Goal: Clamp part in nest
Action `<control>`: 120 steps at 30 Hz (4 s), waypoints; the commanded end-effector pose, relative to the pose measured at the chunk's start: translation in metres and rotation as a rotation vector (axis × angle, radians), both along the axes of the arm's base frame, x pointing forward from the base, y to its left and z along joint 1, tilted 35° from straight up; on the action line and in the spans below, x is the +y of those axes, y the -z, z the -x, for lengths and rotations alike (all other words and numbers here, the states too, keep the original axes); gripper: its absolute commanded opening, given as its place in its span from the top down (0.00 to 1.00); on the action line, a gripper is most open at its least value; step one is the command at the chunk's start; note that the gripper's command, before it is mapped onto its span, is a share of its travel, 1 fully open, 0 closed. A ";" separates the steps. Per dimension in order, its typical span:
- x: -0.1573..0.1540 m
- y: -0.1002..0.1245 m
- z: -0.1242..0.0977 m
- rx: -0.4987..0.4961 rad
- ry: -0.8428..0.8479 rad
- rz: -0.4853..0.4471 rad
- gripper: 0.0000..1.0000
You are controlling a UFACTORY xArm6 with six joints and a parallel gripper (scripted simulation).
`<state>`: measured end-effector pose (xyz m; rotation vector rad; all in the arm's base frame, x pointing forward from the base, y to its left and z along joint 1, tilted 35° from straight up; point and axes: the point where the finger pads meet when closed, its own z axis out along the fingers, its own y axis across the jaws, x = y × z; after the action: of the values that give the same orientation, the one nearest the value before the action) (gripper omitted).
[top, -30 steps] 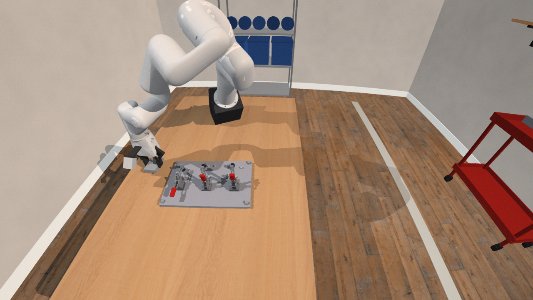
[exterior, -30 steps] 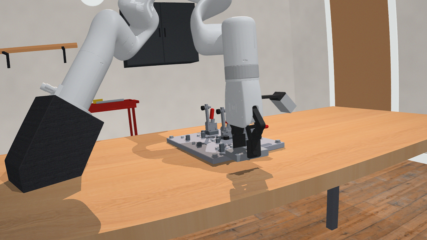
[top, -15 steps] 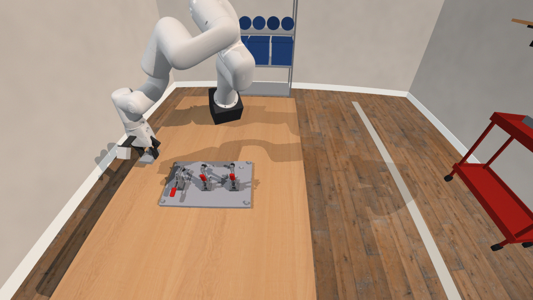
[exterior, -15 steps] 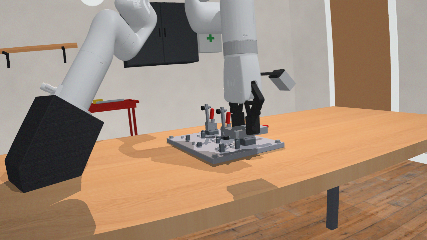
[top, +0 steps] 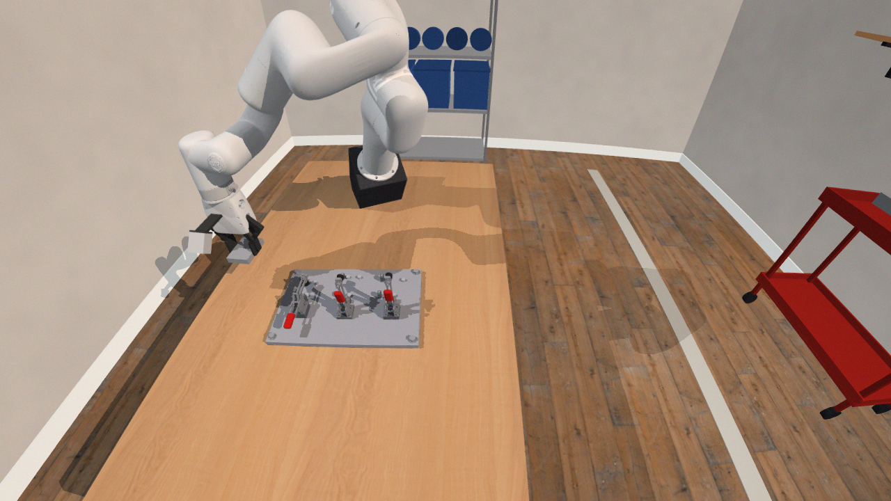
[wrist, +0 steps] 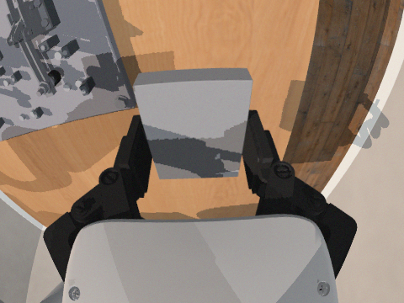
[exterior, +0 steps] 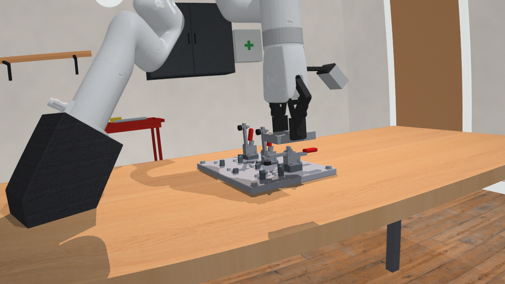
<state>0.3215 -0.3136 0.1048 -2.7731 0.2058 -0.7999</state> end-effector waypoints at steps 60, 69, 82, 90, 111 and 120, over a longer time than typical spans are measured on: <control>0.000 0.003 -0.012 -0.022 -0.086 0.060 1.00; 0.001 0.007 -0.018 -0.022 -0.086 0.060 1.00; 0.002 0.011 -0.026 -0.022 -0.086 0.060 1.00; 0.002 0.011 -0.027 -0.022 -0.086 0.060 1.00; 0.002 0.011 -0.027 -0.022 -0.086 0.060 1.00; 0.002 0.011 -0.027 -0.022 -0.086 0.060 1.00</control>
<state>0.3485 -0.3100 0.0922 -2.8032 0.0584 -0.8242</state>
